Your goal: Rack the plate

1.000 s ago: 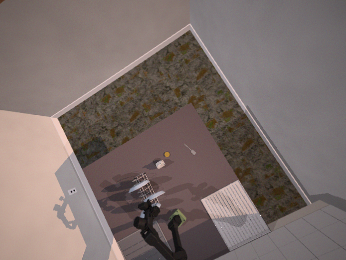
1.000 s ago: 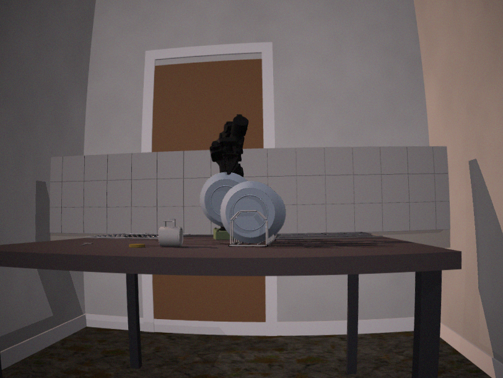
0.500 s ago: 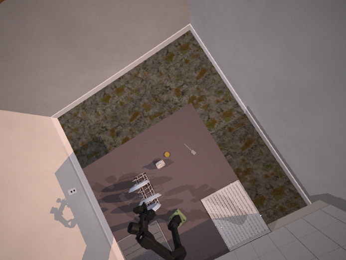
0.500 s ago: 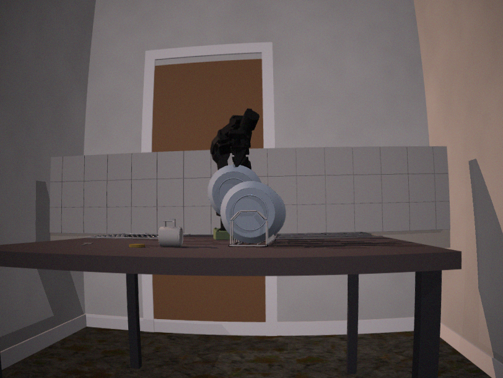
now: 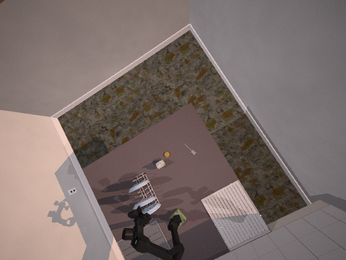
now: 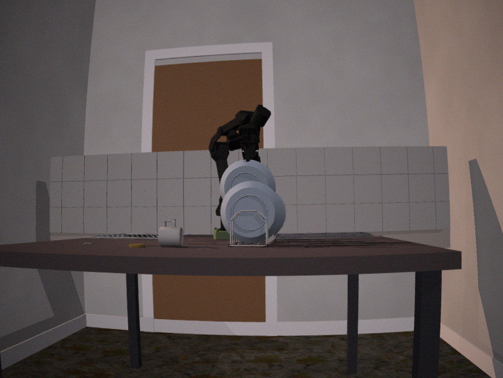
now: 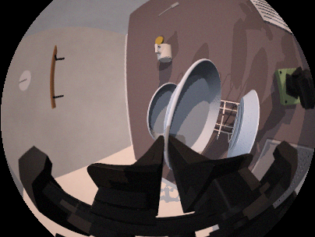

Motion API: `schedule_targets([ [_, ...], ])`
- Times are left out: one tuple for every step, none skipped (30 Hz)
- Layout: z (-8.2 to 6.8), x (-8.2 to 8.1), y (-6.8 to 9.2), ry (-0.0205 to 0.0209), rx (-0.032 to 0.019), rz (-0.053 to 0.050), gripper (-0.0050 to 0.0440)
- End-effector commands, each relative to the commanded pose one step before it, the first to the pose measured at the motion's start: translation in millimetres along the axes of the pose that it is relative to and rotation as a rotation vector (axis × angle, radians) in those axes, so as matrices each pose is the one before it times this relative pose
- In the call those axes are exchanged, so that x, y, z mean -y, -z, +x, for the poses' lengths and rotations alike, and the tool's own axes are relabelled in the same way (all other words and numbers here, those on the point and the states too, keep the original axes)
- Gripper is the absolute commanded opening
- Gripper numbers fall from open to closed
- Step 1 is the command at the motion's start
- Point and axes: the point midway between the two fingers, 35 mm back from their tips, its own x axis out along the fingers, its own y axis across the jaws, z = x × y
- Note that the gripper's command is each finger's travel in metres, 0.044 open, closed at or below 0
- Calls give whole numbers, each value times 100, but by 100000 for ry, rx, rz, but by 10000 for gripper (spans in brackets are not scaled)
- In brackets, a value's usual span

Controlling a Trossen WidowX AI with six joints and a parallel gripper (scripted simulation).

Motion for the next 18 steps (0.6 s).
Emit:
schedule_targets([
  [-880,-1057,882,-3446,-669,1884,0],
  [-148,-58,212,-232,-31,-40,0],
  [-149,-57,212,-239,-36,-40,0],
  [-150,-56,211,-245,-40,-39,0],
  [-151,-55,211,-251,-44,-39,0],
  [-152,-53,209,-256,-49,-38,0],
  [-129,-44,176,-221,-44,-31,0],
  [-78,-26,106,-135,-28,-19,0],
  [-26,-9,35,-45,-10,-6,0],
  [0,0,0,0,0,0,0],
  [0,0,0,0,0,0,0],
  [0,0,0,0,0,0,0],
  [0,0,0,0,0,0,0],
  [0,0,0,0,0,0,0],
  [16,-11,6,-52,26,58,0],
  [0,0,0,0,0,0,0],
  [0,0,0,0,0,0,0],
  [0,0,0,0,0,0,0],
])
